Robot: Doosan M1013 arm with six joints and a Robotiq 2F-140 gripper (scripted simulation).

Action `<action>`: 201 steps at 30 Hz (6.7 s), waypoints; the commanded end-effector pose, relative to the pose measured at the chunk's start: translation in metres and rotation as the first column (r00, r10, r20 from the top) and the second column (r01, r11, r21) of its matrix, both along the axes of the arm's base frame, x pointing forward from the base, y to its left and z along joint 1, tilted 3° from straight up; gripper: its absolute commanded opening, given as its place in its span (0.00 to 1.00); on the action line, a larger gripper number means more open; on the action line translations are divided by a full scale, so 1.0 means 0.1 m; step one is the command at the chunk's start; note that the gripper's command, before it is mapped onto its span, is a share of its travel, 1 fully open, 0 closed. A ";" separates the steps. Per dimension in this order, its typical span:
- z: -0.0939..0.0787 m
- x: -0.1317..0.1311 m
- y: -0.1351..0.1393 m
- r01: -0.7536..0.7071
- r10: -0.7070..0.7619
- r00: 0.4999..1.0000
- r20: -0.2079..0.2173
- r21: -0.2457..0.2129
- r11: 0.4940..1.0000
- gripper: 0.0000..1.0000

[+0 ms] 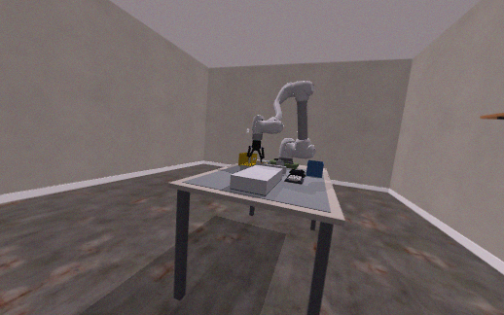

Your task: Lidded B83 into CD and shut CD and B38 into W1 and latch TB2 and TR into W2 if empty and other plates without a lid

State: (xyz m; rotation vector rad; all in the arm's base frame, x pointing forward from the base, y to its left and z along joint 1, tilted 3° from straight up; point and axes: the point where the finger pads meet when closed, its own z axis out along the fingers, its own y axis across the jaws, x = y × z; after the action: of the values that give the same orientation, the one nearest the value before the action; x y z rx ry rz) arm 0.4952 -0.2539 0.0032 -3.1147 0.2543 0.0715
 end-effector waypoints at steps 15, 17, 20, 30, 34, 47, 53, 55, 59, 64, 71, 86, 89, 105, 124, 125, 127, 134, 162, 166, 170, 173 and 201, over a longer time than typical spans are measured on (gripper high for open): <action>-0.14 -0.01 0.00 0.000 0.000 1.000 0.000 0.000 1.000 0.66; -0.17 -0.01 0.00 0.000 0.000 1.000 0.000 0.000 1.000 0.66; -0.21 -0.01 0.00 0.000 0.000 1.000 0.000 0.000 1.000 0.66; -0.26 -0.01 0.01 0.000 0.000 1.000 0.000 0.000 1.000 0.66; -0.26 -0.01 0.01 0.000 0.000 1.000 0.000 0.000 1.000 0.66; -0.26 -0.01 0.01 0.000 0.000 1.000 0.000 0.000 1.000 0.61; -0.26 -0.01 0.01 0.000 0.000 1.000 0.000 0.000 1.000 0.58; -0.26 -0.01 0.01 0.000 0.000 1.000 0.000 0.000 1.000 0.57; -0.26 -0.01 0.01 0.000 0.000 1.000 0.000 0.000 1.000 0.55; -0.26 -0.01 0.01 0.000 0.000 1.000 0.000 0.000 1.000 0.00; -0.26 -0.01 0.01 0.000 0.000 1.000 0.000 0.000 1.000 0.00; -0.26 -0.01 0.01 0.000 0.000 1.000 0.000 0.000 1.000 0.00; -0.26 -0.01 0.01 0.000 0.000 1.000 0.000 0.000 1.000 0.00; -0.21 -0.01 0.00 0.000 0.000 1.000 0.000 0.000 1.000 0.00; -0.15 -0.01 0.00 0.000 0.000 1.000 0.000 0.000 1.000 0.00; -0.13 -0.01 0.00 0.000 0.000 1.000 0.000 0.000 1.000 0.00; -0.11 0.00 0.00 0.000 0.000 1.000 0.000 0.000 1.000 0.00; -0.04 0.00 0.00 0.000 0.000 1.000 0.000 0.000 1.000 0.00; 0.31 0.01 -0.01 0.000 0.000 1.000 0.000 0.000 1.000 0.00; 0.33 0.02 -0.01 0.000 0.000 1.000 0.000 0.000 1.000 0.00; 0.39 0.02 -0.01 0.000 0.000 1.000 0.000 0.000 1.000 0.00; 0.43 0.02 -0.01 0.000 0.000 1.000 0.000 0.000 1.000 0.00; 0.75 0.03 -0.01 0.000 0.000 1.000 0.000 0.000 1.000 0.00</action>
State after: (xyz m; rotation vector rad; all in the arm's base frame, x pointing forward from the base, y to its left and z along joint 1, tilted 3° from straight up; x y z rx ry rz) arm 0.4985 -0.2553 0.0751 -3.1147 0.2543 0.0713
